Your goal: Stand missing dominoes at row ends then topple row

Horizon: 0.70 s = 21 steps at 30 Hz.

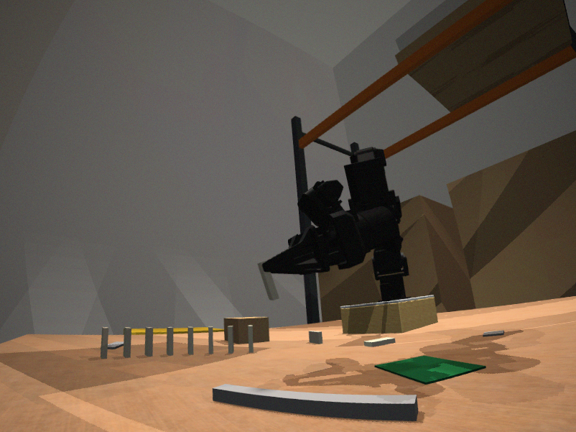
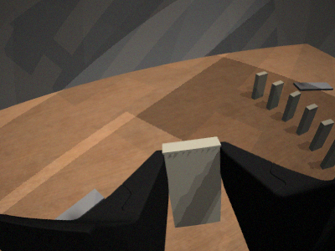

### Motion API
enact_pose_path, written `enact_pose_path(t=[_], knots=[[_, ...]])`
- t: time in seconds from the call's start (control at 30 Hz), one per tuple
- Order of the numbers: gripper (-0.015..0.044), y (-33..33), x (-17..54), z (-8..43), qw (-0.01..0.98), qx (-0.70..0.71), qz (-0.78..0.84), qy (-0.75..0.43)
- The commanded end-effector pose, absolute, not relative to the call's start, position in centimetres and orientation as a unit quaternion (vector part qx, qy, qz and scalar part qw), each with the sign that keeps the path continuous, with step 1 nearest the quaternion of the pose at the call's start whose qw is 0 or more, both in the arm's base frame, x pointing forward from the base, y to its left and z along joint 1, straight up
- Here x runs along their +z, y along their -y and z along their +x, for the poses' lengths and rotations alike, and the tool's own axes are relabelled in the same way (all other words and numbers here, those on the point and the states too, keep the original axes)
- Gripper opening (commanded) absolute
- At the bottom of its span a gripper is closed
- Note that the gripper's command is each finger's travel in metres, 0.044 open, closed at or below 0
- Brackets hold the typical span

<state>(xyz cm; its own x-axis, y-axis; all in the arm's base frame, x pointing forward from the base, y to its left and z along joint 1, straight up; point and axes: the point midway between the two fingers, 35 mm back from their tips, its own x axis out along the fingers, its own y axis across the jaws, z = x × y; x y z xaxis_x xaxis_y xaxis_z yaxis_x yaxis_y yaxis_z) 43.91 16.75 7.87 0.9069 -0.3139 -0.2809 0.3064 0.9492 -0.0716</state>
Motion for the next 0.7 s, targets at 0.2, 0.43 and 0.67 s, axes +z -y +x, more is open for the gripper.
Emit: enact_pose_path(t=[0.2,0.43,0.67], knots=[[0.0107,-15.5,9.1,40.9,0.979,-0.190,0.000,-0.079],[0.0107,-14.4,9.6,38.6,0.976,-0.212,0.013,-0.044],[0.0107,-14.1,9.8,37.9,0.975,-0.219,0.018,-0.034]])
